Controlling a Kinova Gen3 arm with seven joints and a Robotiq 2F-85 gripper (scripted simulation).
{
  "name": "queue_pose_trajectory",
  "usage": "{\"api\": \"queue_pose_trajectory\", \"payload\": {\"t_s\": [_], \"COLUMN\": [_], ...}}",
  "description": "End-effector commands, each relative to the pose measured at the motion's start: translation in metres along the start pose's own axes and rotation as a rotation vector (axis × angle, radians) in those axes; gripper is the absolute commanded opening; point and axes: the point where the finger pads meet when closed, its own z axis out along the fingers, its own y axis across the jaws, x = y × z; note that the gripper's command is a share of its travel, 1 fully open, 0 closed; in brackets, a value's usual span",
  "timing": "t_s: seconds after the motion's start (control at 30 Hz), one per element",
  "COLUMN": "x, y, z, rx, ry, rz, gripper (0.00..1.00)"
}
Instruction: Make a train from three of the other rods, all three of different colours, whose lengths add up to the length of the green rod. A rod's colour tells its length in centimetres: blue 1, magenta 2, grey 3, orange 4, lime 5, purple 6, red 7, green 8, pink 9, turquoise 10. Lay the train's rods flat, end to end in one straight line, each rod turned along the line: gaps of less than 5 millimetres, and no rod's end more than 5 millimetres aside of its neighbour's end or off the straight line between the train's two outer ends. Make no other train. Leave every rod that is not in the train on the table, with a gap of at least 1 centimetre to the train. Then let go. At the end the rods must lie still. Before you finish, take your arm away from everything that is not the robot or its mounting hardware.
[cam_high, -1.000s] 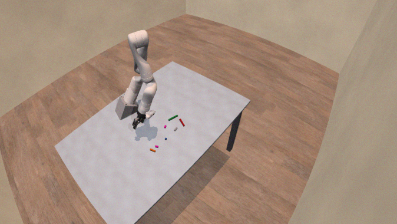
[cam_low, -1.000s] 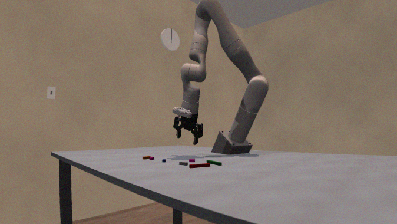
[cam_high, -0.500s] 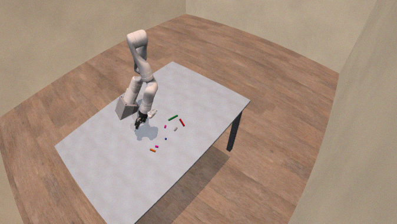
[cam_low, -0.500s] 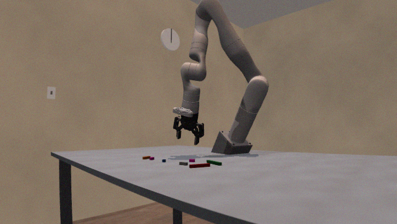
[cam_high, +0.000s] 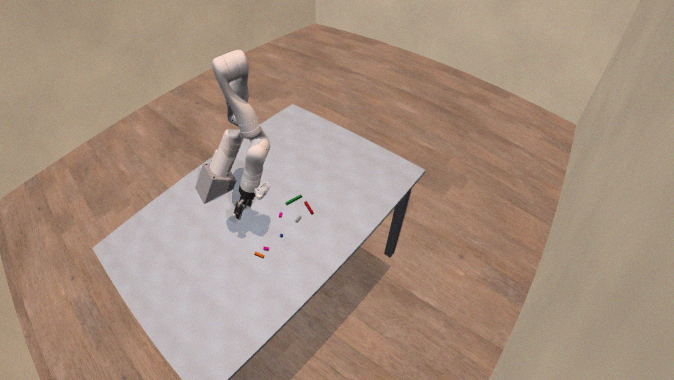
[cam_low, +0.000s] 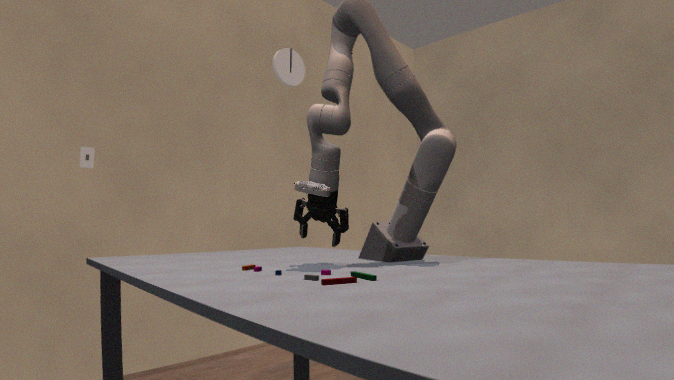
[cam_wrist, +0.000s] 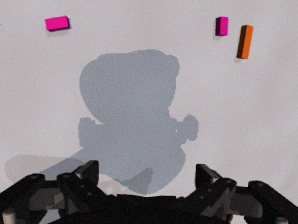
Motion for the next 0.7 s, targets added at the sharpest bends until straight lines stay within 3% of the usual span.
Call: {"api": "queue_pose_trajectory", "payload": {"t_s": [0.0,0.67], "x": [0.0,0.022], "y": [0.001,-0.015], "z": [-0.001,-0.009], "rx": [0.001,0.042], "ry": [0.003,0.061], "rz": [0.003,-0.078], "gripper": [1.0,1.0]}}
